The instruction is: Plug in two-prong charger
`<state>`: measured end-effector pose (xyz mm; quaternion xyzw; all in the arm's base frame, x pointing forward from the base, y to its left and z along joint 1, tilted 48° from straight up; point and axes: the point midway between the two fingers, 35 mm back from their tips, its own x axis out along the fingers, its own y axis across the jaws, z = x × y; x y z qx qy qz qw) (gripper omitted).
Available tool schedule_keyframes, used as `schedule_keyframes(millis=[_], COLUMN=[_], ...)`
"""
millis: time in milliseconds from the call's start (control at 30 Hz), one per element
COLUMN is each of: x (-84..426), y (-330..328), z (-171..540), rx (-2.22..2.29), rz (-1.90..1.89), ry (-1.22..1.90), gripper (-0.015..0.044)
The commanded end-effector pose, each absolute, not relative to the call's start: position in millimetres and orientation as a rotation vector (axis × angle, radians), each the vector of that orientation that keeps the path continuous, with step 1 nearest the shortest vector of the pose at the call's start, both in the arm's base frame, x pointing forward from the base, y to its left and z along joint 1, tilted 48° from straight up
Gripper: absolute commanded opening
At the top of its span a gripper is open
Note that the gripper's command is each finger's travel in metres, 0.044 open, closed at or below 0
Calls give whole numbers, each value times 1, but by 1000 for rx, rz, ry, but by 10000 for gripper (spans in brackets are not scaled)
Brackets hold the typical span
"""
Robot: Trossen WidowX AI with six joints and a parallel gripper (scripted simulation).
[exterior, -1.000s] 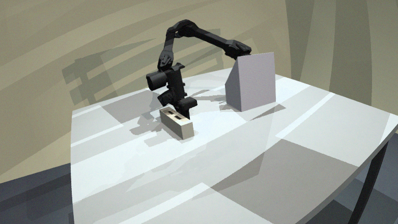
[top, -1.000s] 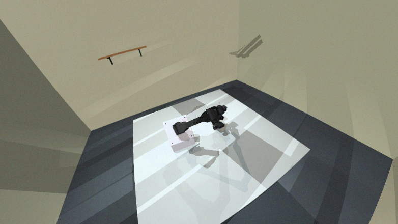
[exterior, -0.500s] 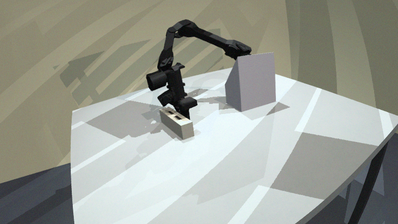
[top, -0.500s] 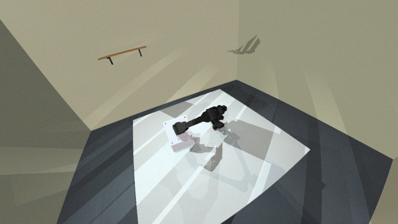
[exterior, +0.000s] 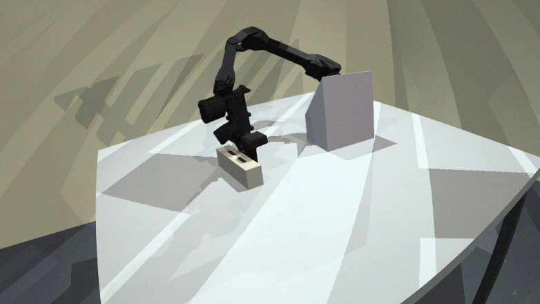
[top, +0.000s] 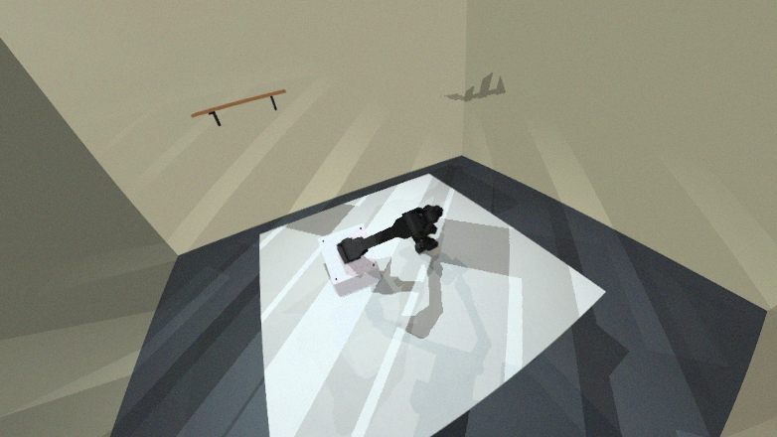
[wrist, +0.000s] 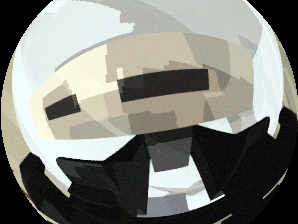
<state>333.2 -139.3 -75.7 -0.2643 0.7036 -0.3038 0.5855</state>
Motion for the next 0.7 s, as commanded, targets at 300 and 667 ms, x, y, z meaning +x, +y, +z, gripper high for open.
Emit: schedule_keyframes(millis=[300, 667], x=[338, 338], y=[-138, -137], z=[-73, -72], rx=[-612, -612], rz=[-715, -715], ry=[1625, 1625], gripper=[0, 0])
